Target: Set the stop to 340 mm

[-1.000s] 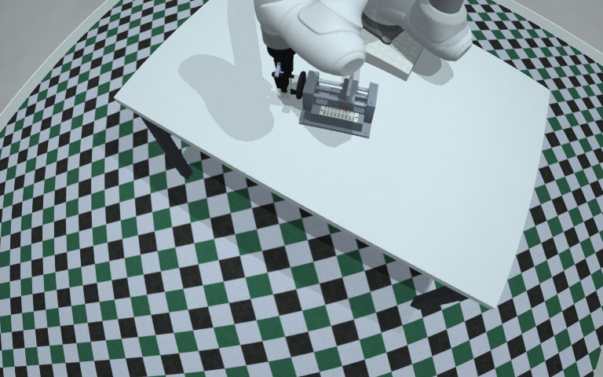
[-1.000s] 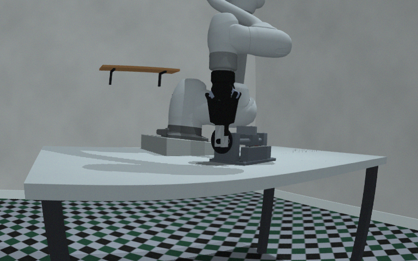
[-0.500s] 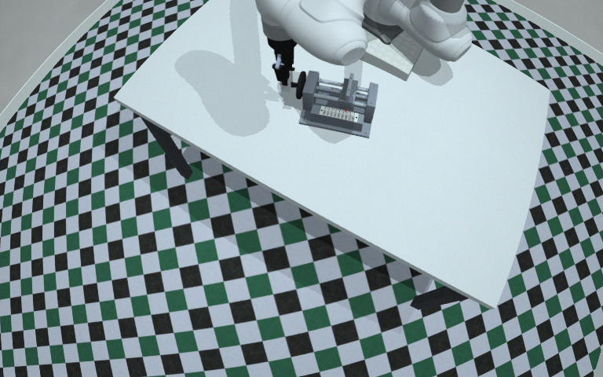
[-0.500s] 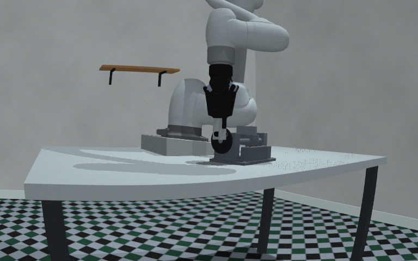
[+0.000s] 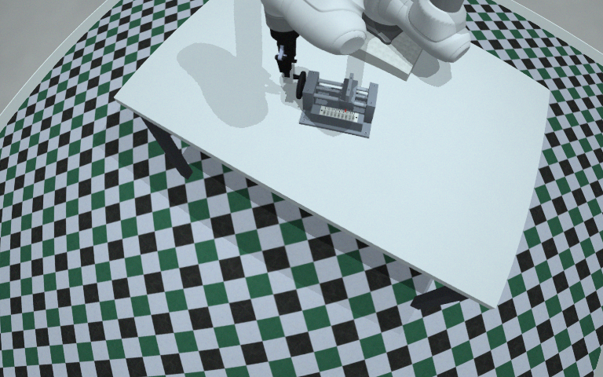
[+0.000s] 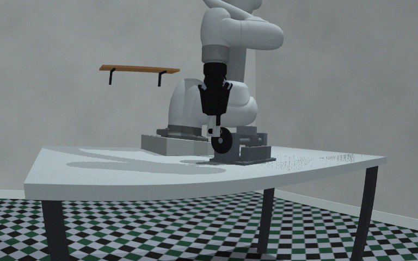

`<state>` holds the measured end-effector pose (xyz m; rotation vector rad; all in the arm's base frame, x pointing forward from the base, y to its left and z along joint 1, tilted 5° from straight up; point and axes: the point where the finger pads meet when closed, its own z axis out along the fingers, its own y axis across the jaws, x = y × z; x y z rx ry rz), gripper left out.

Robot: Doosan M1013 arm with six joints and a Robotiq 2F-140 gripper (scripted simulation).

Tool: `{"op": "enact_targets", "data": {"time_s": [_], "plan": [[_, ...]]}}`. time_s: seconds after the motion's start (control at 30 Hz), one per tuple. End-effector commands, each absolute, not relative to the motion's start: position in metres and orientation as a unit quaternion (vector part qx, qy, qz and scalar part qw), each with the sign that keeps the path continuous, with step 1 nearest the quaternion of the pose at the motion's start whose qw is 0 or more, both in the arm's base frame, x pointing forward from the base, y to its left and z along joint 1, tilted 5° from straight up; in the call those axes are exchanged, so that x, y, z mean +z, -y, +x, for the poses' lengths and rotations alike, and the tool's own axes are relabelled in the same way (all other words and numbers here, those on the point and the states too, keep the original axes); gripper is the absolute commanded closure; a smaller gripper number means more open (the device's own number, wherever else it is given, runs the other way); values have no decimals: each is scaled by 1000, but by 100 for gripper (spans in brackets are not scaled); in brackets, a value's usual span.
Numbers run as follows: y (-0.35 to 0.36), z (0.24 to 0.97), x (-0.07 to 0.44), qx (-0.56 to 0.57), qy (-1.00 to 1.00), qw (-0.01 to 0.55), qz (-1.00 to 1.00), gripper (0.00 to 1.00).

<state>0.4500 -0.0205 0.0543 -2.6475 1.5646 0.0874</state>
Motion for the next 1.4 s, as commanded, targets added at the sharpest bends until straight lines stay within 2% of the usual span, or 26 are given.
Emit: {"op": "enact_targets", "data": {"time_s": [0.0,0.53,1.37], "plan": [[24,444,52,29,-508,32,-860,96],[30,427,23,29,-508,32,-860,96],[16,447,-4,29,-508,32,-860,96]]}}
